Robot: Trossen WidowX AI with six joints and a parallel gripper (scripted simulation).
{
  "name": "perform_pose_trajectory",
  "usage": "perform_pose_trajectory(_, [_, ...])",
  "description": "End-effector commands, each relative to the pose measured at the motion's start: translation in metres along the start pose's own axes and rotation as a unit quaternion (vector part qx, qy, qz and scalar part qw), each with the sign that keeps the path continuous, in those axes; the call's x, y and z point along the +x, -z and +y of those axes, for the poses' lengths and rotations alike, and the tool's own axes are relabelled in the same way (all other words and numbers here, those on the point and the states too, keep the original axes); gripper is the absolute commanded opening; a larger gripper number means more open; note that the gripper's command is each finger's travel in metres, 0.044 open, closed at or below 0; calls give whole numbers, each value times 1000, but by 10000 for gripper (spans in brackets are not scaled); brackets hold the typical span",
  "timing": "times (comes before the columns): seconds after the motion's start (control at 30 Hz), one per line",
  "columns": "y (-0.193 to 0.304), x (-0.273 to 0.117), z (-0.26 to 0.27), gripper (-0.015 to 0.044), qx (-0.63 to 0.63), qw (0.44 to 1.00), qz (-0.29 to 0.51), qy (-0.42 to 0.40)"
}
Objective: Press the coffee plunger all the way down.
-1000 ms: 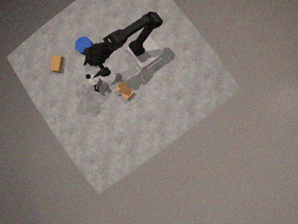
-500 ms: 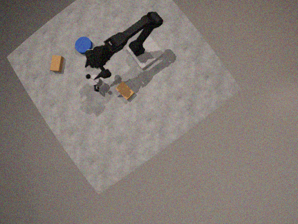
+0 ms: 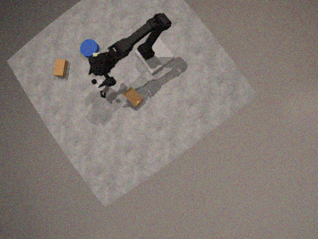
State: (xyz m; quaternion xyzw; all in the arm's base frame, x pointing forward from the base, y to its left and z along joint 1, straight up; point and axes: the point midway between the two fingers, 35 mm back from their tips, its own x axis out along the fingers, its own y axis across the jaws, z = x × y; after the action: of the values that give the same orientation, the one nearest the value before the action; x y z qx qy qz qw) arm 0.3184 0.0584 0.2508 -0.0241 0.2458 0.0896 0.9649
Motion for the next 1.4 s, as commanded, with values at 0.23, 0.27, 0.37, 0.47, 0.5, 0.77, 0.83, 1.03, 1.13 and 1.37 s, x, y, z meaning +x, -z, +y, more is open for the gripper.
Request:
perform_pose_trajectory(0.23, [2, 11, 0, 309, 3, 1000, 4, -1])
perform_pose_trajectory(0.27, [2, 11, 0, 282, 3, 1000, 4, -1])
perform_pose_trajectory(0.37, [2, 11, 0, 204, 3, 1000, 4, -1])
perform_pose_trajectory(0.47, [2, 11, 0, 125, 3, 1000, 4, -1])
perform_pose_trajectory(0.5, [2, 11, 0, 112, 3, 1000, 4, -1])
perform_pose_trajectory(0.77, [2, 11, 0, 112, 3, 1000, 4, -1])
perform_pose_trajectory(0.83, [3, 11, 0, 112, 3, 1000, 4, -1])
perform_pose_trajectory(1.03, [8, 16, 0, 112, 3, 1000, 4, -1])
perform_pose_trajectory(1.13, [12, 19, 0, 112, 3, 1000, 4, -1])
perform_pose_trajectory(1.37, [21, 26, 0, 112, 3, 1000, 3, -1])
